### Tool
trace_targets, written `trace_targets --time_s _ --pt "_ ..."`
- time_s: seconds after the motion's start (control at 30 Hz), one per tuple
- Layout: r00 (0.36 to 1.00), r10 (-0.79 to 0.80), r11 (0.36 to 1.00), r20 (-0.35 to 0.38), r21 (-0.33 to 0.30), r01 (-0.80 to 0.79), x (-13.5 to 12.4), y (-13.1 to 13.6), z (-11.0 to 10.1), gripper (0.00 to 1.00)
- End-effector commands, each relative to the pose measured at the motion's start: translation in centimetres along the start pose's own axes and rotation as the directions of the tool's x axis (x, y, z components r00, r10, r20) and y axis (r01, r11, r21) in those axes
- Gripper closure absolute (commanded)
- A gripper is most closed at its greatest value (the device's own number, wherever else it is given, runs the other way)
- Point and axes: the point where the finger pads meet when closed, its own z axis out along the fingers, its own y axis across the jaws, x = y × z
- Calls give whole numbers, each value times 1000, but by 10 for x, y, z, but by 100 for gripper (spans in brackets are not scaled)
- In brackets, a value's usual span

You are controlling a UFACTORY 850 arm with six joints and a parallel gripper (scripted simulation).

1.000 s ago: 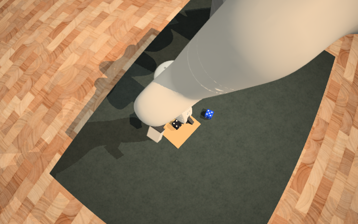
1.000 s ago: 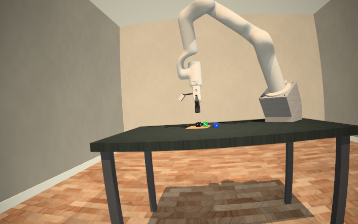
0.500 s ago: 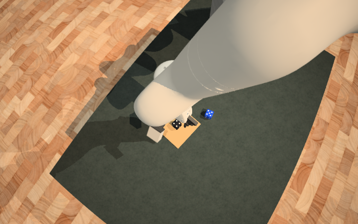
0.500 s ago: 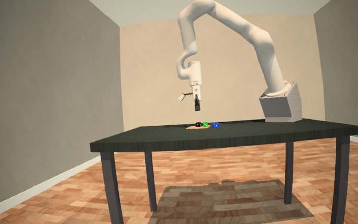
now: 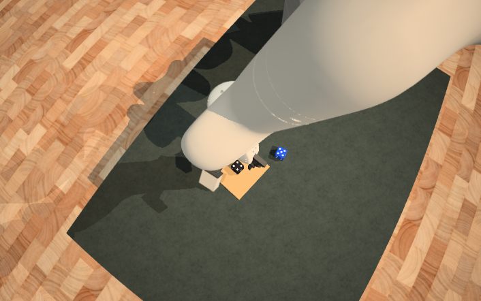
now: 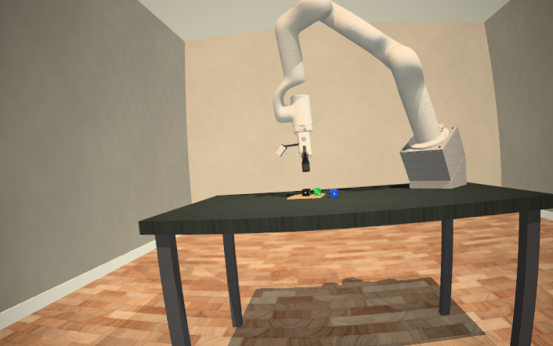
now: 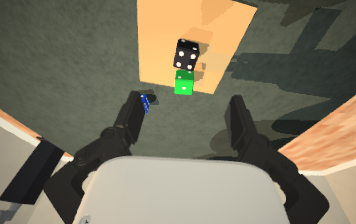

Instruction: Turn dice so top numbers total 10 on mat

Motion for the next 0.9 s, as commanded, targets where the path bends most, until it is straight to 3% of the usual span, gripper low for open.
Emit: trace_targets --time_s 0.0,0.17,0.43,0.63,0.7,0.77,0.87 --pt "997 -65 998 28 -10 66 -8 1 0 0" --pt "982 -173 984 75 -22 175 -22 2 0 0" --pt "875 -445 889 189 -25 458 -53 11 -2 0" --pt "726 -636 752 264 -2 659 -70 19 -4 0" --pt "726 -636 752 264 -2 659 -70 19 -4 0" --pt "620 -727 653 296 19 757 -77 24 -6 0" --pt "538 -782 576 315 37 816 -81 27 -7 0"
